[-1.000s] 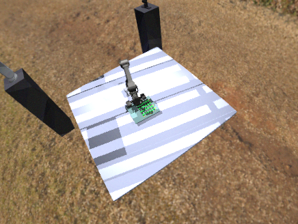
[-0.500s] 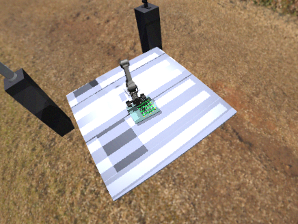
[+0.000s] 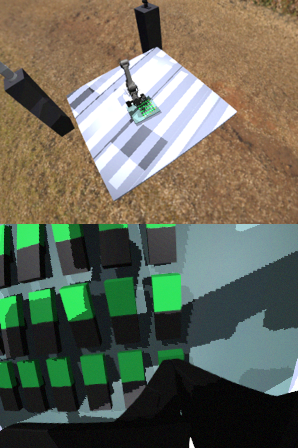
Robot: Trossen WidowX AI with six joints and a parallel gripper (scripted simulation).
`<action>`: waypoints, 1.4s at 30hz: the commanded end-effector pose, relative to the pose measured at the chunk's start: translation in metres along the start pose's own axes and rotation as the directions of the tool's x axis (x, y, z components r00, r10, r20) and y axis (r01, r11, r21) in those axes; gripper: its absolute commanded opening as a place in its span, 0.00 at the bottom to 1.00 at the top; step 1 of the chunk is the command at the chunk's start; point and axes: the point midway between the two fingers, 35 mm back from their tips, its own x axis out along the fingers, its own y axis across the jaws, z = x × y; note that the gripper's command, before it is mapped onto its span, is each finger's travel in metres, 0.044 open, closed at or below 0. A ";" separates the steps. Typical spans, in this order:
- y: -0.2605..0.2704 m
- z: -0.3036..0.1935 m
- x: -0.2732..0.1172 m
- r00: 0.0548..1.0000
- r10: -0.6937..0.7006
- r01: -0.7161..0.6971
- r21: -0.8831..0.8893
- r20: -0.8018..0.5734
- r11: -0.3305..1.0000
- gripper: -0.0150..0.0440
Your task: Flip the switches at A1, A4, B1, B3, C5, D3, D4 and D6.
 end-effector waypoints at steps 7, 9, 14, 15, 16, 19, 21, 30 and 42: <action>-0.001 0.000 0.002 1.000 -0.004 0.004 -0.001 -0.001 1.000 0.25; -0.001 0.000 0.002 1.000 -0.004 0.004 -0.001 -0.001 1.000 0.25; -0.001 0.000 0.003 1.000 -0.004 0.004 -0.001 -0.001 1.000 0.25; -0.001 0.000 0.003 1.000 -0.004 0.004 -0.001 -0.001 1.000 0.25; -0.001 0.000 0.003 1.000 -0.004 0.004 -0.001 -0.001 1.000 0.25; -0.001 0.000 0.004 1.000 -0.004 0.004 -0.001 -0.001 1.000 0.25; -0.001 0.000 0.004 1.000 -0.004 0.004 -0.001 -0.001 1.000 0.25; -0.001 0.000 0.005 1.000 -0.004 0.004 -0.001 -0.001 1.000 0.25; -0.001 0.001 -0.019 1.000 -0.002 0.002 -0.001 0.010 1.000 0.25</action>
